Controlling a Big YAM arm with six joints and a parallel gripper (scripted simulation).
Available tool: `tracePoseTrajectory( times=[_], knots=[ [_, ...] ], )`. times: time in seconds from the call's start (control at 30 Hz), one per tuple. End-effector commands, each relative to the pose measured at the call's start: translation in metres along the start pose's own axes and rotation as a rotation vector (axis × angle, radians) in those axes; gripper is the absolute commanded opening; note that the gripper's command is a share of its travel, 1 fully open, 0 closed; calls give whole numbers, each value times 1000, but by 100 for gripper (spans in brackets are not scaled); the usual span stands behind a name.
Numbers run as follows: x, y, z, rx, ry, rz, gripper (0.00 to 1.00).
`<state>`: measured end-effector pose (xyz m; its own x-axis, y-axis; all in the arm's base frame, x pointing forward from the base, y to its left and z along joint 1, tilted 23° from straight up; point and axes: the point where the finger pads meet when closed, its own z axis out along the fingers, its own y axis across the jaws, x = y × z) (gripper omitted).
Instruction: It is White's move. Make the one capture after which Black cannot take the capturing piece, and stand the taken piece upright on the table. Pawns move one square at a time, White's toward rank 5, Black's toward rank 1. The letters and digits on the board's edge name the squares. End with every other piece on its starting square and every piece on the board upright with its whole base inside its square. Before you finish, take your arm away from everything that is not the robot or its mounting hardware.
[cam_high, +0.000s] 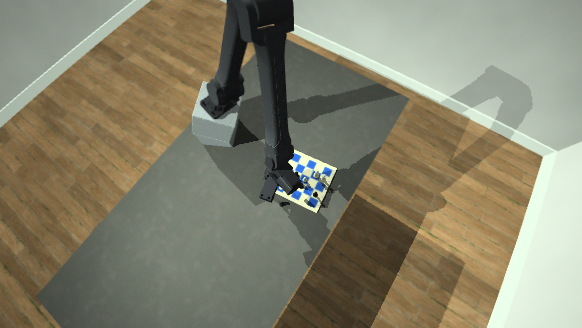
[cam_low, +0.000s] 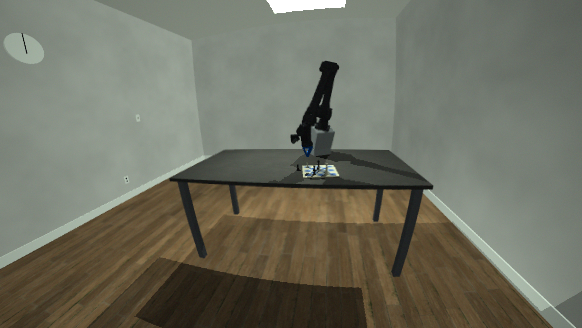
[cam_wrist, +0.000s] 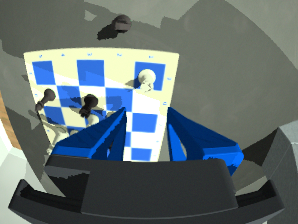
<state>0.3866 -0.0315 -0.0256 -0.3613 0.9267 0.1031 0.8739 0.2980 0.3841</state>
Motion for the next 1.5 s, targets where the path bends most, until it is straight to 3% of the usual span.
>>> tracePoseTrajectory(
  times=[0.0,0.7,0.9,0.93,1.13,1.47],
  knots=[
    [-6,10,5,-16,-15,2,36],
    [-4,13,32,-19,-13,-5,36],
    [-7,13,34,-21,-17,1,36],
    [-7,18,29,-37,-25,-10,36],
    [-5,9,37,-13,-12,1,36],
    [-5,12,35,-21,-16,-3,36]
  ],
)
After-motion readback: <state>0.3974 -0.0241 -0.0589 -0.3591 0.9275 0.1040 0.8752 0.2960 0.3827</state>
